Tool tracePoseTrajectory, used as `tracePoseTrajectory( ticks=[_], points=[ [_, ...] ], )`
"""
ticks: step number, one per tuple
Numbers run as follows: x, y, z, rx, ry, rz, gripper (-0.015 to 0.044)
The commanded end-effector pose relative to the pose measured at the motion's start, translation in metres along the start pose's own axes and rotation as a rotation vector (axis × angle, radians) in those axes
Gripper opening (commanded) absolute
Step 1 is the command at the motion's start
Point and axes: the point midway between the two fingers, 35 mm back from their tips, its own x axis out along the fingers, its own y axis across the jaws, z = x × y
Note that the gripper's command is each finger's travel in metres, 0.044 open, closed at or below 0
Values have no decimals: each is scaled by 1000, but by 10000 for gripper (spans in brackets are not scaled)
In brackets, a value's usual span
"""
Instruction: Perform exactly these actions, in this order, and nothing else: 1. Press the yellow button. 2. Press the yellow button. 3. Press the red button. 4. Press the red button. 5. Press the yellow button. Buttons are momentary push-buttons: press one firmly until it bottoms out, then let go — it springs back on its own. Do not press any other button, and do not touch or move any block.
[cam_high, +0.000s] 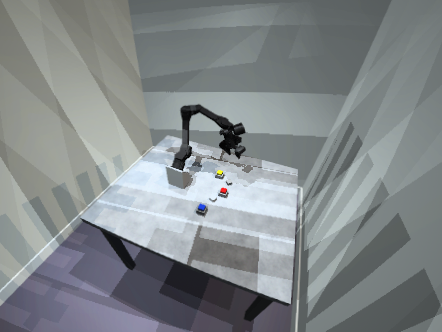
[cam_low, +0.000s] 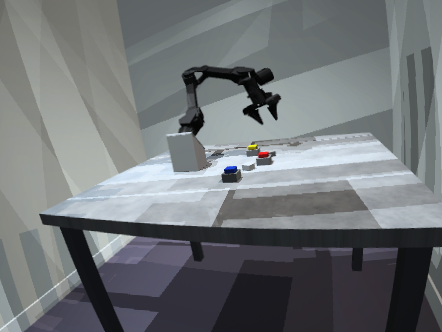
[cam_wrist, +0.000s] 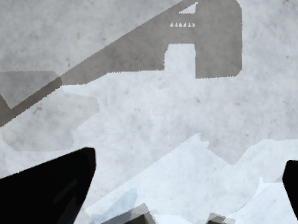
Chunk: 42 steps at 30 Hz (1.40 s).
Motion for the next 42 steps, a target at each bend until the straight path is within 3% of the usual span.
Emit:
tracePoseTrajectory(
  ticks=[1,5,15,21,29,42],
  points=[
    [-20,-8,-74,699,245,31,400],
    [-35,0,-100,1064,353,56,400],
    [-37,1,-102,1098,362,59,400],
    [18,15,-117,1097,360,60,242],
    [21,15,-117,1097,359,61,32],
    [26,16,-119,1097,359,61,20]
  ],
)
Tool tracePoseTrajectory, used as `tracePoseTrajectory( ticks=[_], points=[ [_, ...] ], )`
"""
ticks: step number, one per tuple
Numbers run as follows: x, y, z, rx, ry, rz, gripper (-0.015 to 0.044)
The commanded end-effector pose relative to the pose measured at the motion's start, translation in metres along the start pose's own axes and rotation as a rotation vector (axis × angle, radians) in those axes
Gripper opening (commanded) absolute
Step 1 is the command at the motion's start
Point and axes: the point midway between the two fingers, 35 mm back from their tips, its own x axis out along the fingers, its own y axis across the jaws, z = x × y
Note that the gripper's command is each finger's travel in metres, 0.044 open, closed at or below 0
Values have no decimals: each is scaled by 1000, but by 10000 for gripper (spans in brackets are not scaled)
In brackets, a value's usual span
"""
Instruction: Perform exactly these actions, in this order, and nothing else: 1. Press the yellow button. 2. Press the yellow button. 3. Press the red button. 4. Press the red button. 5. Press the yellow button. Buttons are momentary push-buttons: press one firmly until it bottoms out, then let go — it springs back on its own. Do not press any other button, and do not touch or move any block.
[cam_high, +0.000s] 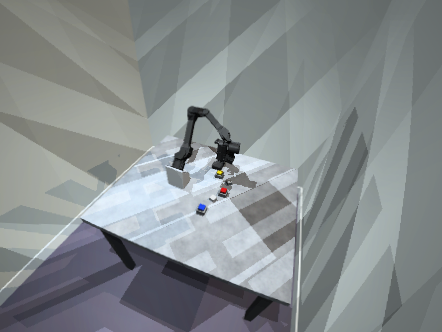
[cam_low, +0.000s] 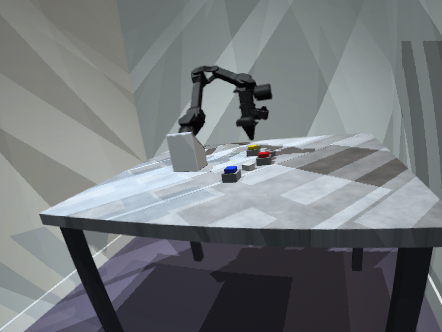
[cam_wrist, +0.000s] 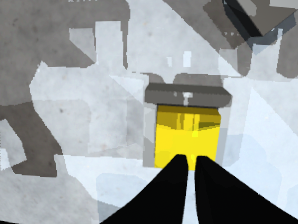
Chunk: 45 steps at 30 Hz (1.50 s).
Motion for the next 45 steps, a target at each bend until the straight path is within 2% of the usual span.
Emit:
tracePoseTrajectory(
  ticks=[1,18,36,40,45],
  points=[
    [6,0,-1,4,4,2,20],
    [31,0,-1,4,4,4,20],
    [32,0,-2,4,4,4,20],
    [1,0,-1,4,4,2,20],
    [-1,0,-1,5,4,2,20]
  ],
)
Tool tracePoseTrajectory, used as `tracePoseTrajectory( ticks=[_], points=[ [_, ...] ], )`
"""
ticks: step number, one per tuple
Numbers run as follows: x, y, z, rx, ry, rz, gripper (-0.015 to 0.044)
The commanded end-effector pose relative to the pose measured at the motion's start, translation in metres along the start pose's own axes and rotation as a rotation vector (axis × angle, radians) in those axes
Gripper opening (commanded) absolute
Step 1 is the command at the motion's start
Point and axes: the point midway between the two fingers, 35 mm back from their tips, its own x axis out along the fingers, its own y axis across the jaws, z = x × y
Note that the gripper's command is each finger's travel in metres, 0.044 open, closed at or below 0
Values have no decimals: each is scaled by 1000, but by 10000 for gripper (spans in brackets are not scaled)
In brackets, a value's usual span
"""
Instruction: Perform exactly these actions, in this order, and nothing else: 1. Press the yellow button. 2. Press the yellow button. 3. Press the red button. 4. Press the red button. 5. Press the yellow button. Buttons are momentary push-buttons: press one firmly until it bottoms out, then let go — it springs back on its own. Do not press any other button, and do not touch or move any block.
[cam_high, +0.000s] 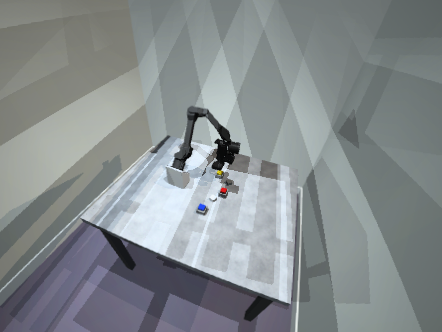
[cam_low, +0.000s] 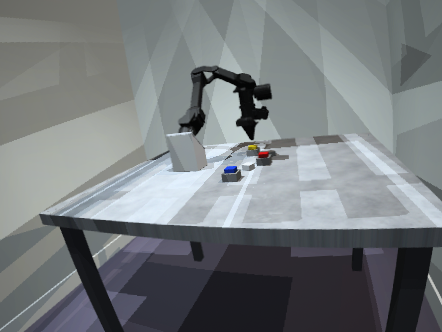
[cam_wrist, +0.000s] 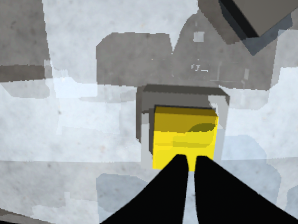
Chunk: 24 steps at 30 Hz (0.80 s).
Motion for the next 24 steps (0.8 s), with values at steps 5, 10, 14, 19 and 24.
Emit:
tracePoseTrajectory(
  ticks=[5,10,14,19,24],
  points=[
    [5,1,-1,-4,7,5,20],
    [13,1,-1,-4,7,5,20],
    [20,1,-1,-5,7,5,20],
    [27,2,-1,-4,7,6,20],
    [31,2,-2,-4,7,7,20]
  ],
)
